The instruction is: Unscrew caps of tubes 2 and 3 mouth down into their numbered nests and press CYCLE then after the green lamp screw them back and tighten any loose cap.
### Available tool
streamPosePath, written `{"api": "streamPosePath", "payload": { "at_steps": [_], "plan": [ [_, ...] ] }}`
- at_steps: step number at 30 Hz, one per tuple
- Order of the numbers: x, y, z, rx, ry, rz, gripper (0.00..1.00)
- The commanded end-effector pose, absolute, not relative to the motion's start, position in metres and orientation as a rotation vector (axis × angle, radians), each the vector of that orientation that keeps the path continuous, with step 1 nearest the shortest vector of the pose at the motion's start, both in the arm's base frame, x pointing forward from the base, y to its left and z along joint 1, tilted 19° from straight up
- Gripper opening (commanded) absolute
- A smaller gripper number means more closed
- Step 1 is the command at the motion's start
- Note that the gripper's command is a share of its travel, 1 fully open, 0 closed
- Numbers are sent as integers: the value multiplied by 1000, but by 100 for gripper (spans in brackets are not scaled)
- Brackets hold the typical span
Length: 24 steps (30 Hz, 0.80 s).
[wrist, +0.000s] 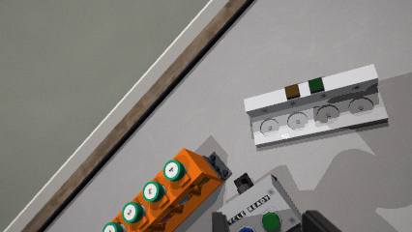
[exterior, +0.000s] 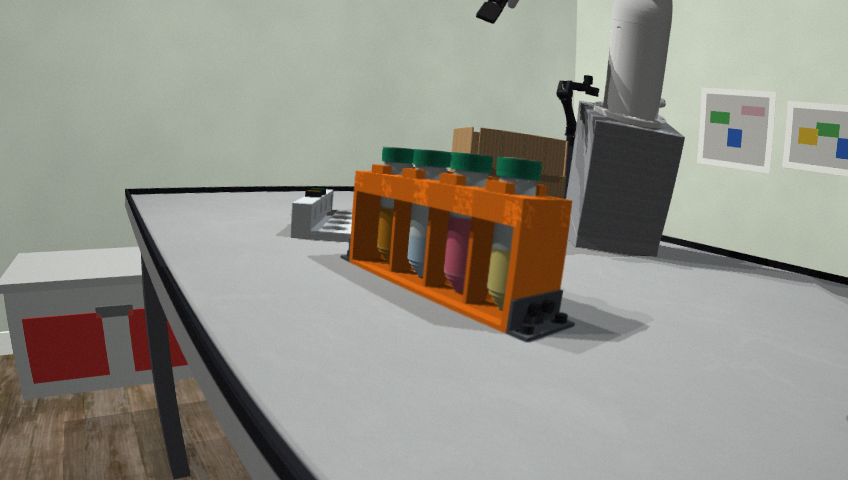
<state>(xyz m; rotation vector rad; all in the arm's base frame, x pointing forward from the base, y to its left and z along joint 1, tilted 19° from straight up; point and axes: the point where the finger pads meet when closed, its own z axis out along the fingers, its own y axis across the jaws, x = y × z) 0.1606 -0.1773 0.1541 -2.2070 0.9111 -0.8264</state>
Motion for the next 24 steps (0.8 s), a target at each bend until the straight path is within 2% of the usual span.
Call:
{"api": "streamPosePath", "payload": {
  "at_steps": [1, 24],
  "plan": [
    [170, -192, 147, -2197, 1038, -694, 46],
    [228, -215, 121, -2169, 1418, -370, 46]
  ]
}}
